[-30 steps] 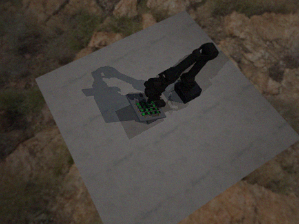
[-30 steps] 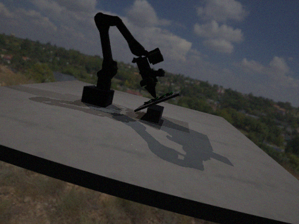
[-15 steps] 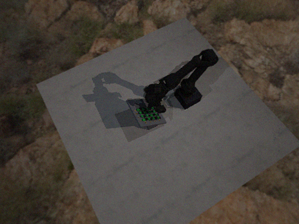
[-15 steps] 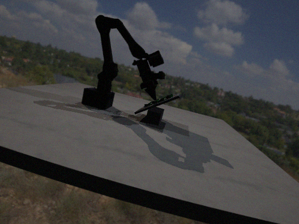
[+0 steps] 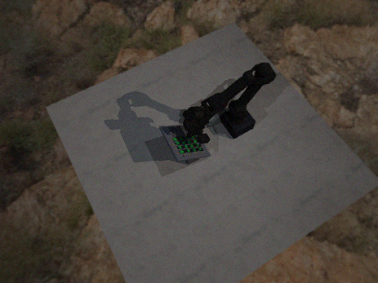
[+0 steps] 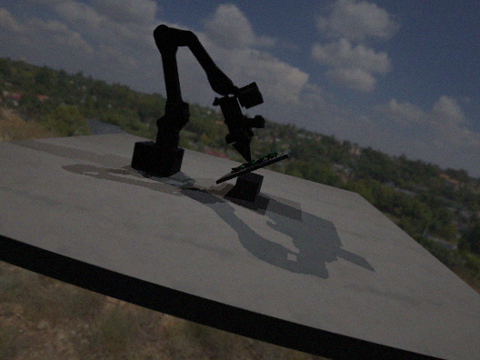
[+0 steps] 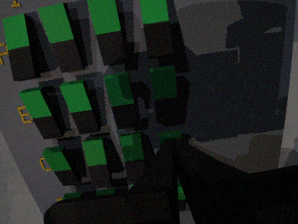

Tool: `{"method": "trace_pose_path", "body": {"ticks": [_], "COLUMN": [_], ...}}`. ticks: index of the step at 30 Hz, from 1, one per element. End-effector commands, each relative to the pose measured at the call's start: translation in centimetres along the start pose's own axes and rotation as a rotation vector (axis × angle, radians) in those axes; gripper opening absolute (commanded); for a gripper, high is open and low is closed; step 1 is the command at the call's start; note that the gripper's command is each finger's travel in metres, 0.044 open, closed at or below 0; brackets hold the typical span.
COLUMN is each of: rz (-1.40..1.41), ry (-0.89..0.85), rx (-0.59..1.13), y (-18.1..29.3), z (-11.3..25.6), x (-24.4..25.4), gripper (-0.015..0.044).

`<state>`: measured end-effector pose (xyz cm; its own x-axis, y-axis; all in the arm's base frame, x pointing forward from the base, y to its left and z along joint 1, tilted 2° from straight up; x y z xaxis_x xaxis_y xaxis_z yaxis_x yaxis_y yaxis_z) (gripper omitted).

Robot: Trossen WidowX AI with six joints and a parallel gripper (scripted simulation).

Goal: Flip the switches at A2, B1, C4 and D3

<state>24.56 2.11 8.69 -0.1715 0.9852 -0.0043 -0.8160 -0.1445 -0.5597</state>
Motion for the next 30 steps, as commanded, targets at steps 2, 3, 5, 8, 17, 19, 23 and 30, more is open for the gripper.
{"method": "trace_pose_path", "body": {"ticks": [2,3,5,8,17,19,23,30], "rz": [-0.003,-0.003,-0.003,-0.003,-0.003,-0.003,-0.003,-0.003], "ry": [0.0,0.0,0.0,0.0,0.0,0.0,0.0,0.0], "rx": [0.002,0.002,0.002,0.002,0.002,0.002,0.001,0.001], "y": [0.07,0.07,0.07,0.07,0.07,0.06,0.06,0.06], "z": [-0.12,-0.13,-0.16,-0.2,-0.32,-0.35,-0.4,-0.49], "x": [0.01,0.01,0.01,0.01,0.01,0.01,0.01,0.01], "gripper": [0.0,0.0,0.0,0.0,0.0,0.0,0.0,0.0]}}
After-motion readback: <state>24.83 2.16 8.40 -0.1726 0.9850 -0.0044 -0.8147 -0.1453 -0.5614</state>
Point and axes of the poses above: the point midway between the two fingers, 35 mm back from their tips, its own z axis back along the fingers, its own x axis across the jaws, y = z × x, the point moved 4 cm from there along z, back along the fingers, and after that the axes turned 3 degrees about z, right-handed, at the moved point
